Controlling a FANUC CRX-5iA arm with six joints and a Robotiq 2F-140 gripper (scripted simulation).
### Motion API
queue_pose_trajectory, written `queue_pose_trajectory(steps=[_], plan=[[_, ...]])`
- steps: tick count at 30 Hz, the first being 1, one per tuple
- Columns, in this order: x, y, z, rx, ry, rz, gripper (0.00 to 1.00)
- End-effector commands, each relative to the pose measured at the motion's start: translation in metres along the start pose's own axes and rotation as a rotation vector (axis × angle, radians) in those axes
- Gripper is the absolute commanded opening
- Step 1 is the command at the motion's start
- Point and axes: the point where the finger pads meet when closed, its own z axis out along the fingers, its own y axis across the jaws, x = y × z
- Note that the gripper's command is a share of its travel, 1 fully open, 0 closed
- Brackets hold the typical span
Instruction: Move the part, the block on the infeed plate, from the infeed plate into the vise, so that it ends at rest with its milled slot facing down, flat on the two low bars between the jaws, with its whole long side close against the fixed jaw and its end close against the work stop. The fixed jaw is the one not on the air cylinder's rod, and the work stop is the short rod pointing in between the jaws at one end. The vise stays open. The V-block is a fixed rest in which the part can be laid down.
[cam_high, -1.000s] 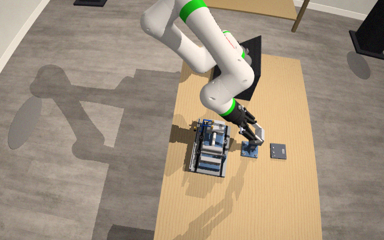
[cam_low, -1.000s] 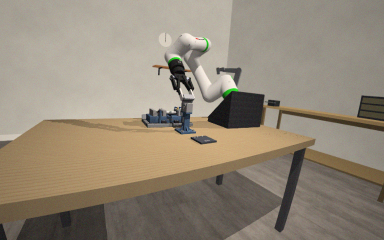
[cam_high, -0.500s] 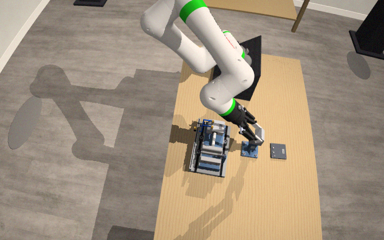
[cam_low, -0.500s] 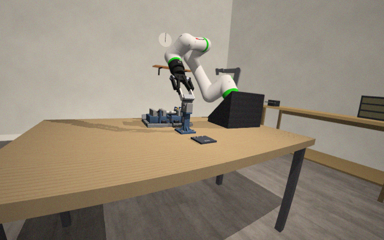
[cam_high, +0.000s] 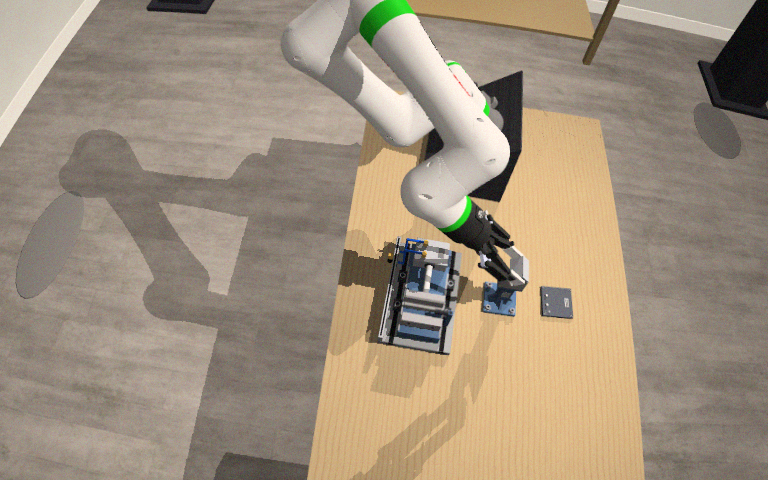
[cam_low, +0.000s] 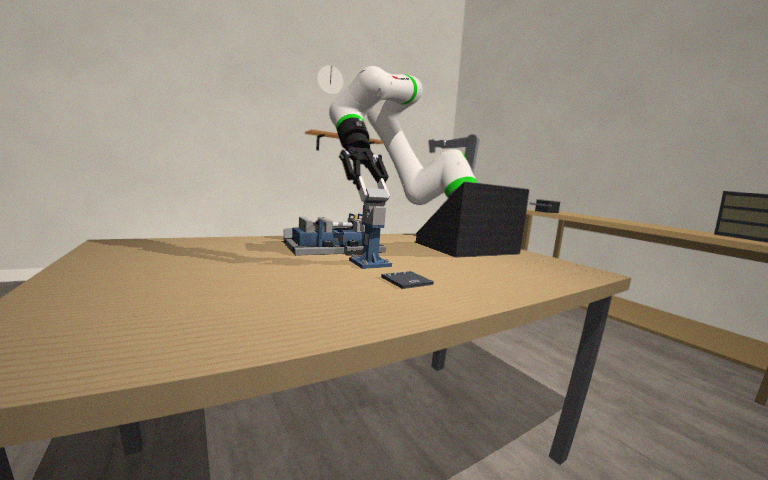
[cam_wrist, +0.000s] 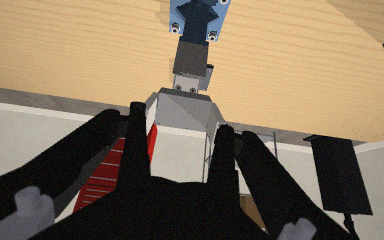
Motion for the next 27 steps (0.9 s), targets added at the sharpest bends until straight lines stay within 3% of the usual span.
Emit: queue_pose_trajectory(steps=[1, 11, 27], plan=[[-0.0004, -0.0001, -0.0001, 0.0, 0.005, 0.0, 0.0], [-0.001, 0.0, 0.0, 0.0, 0.029, 0.0, 0.0], [-0.003, 0.0, 0.0002, 0.0, 0.108, 0.0, 0.0]])
